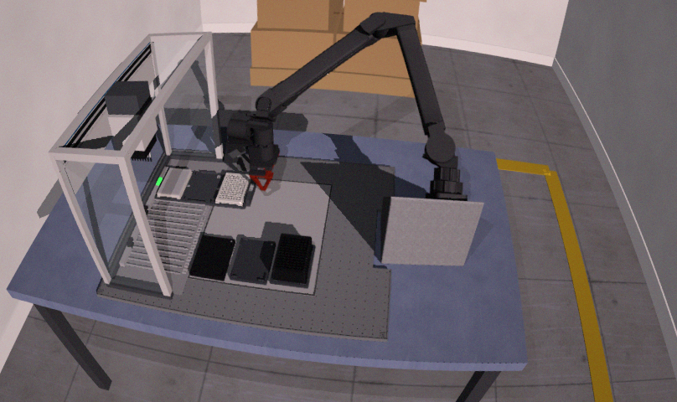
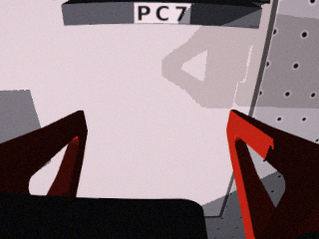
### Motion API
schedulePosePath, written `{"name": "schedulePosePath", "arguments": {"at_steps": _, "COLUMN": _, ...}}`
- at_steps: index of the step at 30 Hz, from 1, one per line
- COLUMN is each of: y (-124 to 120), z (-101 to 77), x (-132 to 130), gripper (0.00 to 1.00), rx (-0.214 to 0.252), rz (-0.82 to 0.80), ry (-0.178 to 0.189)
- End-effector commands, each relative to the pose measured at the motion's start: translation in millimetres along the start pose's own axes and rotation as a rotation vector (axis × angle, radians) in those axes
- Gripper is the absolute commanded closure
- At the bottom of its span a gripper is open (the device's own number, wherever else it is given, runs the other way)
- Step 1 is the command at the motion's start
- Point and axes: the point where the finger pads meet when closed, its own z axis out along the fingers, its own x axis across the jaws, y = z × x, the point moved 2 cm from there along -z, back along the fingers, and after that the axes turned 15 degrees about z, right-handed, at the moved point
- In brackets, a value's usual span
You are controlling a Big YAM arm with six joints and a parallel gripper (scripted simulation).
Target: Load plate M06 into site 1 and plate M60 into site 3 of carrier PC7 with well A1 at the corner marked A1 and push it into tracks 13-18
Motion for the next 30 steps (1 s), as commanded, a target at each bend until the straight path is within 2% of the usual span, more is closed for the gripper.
{"name": "schedulePosePath", "arguments": {"at_steps": 1, "y": 21, "z": -40.9, "x": -4, "gripper": 0.20, "rx": -0.058, "rz": 0.039, "ry": 0.011}}
{"name": "schedulePosePath", "arguments": {"at_steps": 9, "y": 20, "z": -73.8, "x": -5, "gripper": 0.20, "rx": -0.059, "rz": 0.041, "ry": 0.014}}
{"name": "schedulePosePath", "arguments": {"at_steps": 12, "y": 19, "z": -75.4, "x": -2, "gripper": 0.20, "rx": -0.054, "rz": 0.036, "ry": 0.013}}
{"name": "schedulePosePath", "arguments": {"at_steps": 15, "y": 19, "z": -89.9, "x": -5, "gripper": 0.20, "rx": -0.059, "rz": 0.042, "ry": 0.015}}
{"name": "schedulePosePath", "arguments": {"at_steps": 16, "y": 19, "z": -89.9, "x": -5, "gripper": 0.20, "rx": -0.059, "rz": 0.042, "ry": 0.016}}
{"name": "schedulePosePath", "arguments": {"at_steps": 17, "y": 19, "z": -96.8, "x": -5, "gripper": 0.00, "rx": -0.059, "rz": 0.075, "ry": 0.017}}
{"name": "schedulePosePath", "arguments": {"at_steps": 21, "y": 19, "z": -124.3, "x": -5, "gripper": 0.00, "rx": -0.058, "rz": 0.197, "ry": 0.023}}
{"name": "schedulePosePath", "arguments": {"at_steps": 26, "y": 19, "z": -158.4, "x": -5, "gripper": 0.00, "rx": -0.058, "rz": 0.198, "ry": 0.027}}
{"name": "schedulePosePath", "arguments": {"at_steps": 29, "y": 18, "z": -158.3, "x": -2, "gripper": 0.00, "rx": -0.051, "rz": 0.191, "ry": 0.024}}
{"name": "schedulePosePath", "arguments": {"at_steps": 30, "y": 6, "z": -153.9, "x": 1, "gripper": 0.00, "rx": -0.072, "rz": 0.184, "ry": 0.023}}
